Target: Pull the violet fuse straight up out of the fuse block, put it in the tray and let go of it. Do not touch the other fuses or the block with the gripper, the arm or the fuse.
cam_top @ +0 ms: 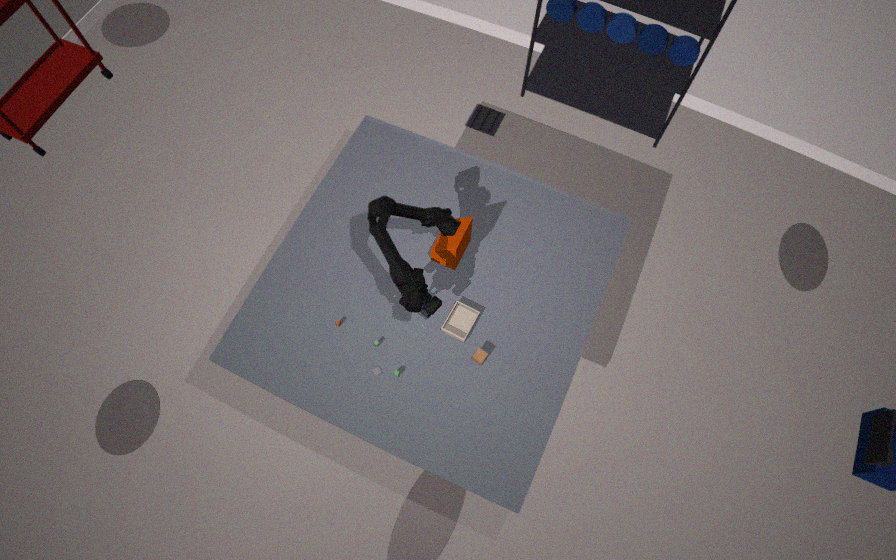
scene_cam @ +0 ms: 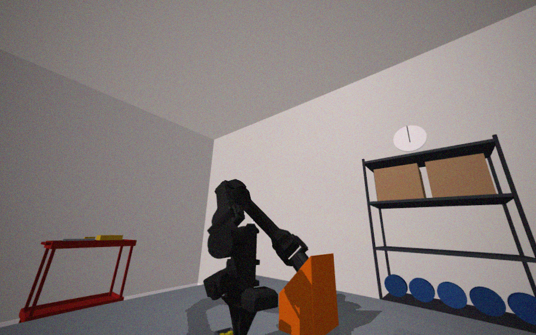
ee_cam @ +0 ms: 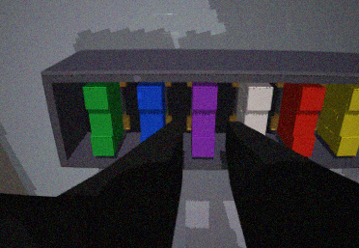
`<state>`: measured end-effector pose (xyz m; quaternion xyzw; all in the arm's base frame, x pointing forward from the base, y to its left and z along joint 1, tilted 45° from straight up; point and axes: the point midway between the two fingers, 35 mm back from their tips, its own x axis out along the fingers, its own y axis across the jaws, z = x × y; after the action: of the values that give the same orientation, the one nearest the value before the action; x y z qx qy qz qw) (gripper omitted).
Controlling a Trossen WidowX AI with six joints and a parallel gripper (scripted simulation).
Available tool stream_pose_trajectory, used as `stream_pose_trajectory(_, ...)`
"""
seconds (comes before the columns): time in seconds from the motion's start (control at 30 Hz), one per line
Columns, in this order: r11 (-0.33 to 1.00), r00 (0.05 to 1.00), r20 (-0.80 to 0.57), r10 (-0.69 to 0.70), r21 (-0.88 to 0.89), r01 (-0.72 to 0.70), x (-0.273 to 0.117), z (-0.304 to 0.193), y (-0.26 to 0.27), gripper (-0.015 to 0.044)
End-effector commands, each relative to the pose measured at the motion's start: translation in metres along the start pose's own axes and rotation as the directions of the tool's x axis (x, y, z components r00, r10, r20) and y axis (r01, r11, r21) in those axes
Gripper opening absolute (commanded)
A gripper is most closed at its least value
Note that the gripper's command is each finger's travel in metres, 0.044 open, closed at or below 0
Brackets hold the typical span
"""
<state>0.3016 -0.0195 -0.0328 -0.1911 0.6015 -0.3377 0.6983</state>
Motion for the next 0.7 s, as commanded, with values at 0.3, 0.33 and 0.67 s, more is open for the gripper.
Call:
stream_pose_trajectory(0.3,1.000,1.000,0.005,-0.004,-0.005,0.004,0.007,0.000,0.000,0.0074)
stream_pose_trajectory(0.33,1.000,1.000,0.005,-0.004,-0.005,0.004,0.008,0.000,0.000,0.0074)
stream_pose_trajectory(0.67,1.000,1.000,-0.001,-0.001,-0.001,0.001,0.012,-0.001,0.000,0.0061)
